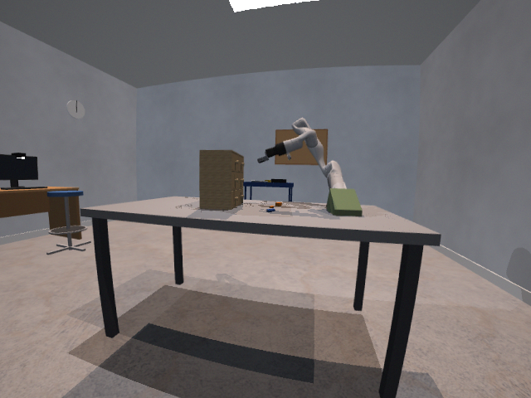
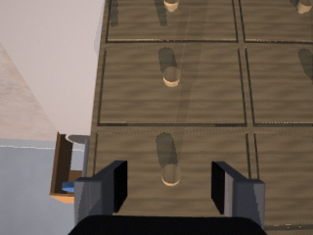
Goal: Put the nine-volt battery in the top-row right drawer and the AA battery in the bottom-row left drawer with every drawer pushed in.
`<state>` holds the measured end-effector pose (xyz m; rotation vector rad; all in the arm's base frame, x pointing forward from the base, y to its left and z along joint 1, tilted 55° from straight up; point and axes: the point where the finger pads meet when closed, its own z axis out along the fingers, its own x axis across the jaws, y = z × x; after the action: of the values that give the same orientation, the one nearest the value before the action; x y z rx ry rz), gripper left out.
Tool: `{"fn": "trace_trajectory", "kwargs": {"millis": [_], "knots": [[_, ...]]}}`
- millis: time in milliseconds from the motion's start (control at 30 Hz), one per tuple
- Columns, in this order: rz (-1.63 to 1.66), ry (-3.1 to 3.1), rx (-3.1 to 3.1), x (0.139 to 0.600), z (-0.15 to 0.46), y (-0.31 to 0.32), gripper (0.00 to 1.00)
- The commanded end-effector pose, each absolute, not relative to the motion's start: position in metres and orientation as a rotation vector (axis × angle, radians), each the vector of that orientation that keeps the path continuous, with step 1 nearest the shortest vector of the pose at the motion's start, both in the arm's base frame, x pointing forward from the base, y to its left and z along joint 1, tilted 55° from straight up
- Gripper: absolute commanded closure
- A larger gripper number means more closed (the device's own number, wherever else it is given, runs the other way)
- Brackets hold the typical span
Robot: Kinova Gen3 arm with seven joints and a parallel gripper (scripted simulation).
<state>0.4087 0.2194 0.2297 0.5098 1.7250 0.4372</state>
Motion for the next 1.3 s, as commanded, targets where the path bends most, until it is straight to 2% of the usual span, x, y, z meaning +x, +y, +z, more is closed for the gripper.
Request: {"fn": "trace_trajectory", "kwargs": {"millis": [0, 100, 133, 900, 1267], "knots": [[0.436, 1.727, 0.506, 0.408, 0.229, 0.220, 0.00], [0.436, 1.727, 0.506, 0.408, 0.229, 0.220, 0.00], [0.436, 1.727, 0.506, 0.408, 0.229, 0.220, 0.33], [0.436, 1.727, 0.506, 0.409, 0.228, 0.220, 0.33], [0.435, 1.726, 0.507, 0.424, 0.225, 0.220, 0.33]]}}
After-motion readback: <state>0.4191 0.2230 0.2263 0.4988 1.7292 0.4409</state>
